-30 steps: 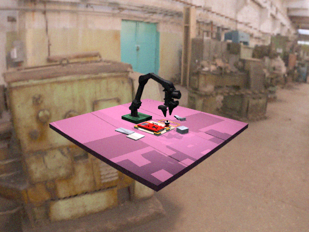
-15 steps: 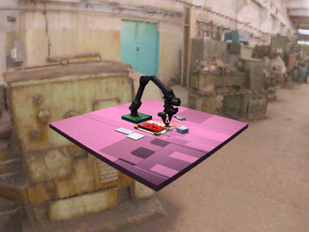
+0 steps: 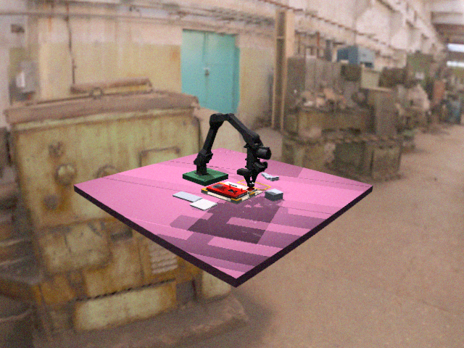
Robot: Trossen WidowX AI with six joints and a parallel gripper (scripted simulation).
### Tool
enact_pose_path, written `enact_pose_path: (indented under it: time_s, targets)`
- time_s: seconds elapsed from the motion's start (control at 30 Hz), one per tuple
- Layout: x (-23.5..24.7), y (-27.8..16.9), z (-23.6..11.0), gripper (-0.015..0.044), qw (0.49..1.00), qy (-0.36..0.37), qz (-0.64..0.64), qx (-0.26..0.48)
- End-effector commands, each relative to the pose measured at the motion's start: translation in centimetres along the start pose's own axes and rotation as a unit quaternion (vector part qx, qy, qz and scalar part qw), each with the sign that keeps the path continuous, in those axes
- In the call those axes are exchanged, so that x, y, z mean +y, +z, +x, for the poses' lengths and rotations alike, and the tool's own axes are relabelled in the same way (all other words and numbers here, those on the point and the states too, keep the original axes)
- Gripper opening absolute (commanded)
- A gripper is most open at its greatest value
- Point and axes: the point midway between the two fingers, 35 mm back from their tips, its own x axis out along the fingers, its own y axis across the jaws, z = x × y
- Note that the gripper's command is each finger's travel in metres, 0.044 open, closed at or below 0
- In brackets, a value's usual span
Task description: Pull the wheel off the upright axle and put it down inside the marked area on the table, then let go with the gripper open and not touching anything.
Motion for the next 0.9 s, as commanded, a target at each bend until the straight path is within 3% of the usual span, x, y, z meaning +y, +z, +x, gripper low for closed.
enact_pose_path:
  time_s: [0.0,0.23,0.87]
  targets:
    - [0.0,0.01,-0.02,0.0148,1.0,0.0,0.0,0.0]
    - [0.0,0.02,-0.13,0.0,1.0,0.0,0.0,0.0]
    - [0.0,0.06,-0.75,0.0,1.0,0.0,0.0,0.001]
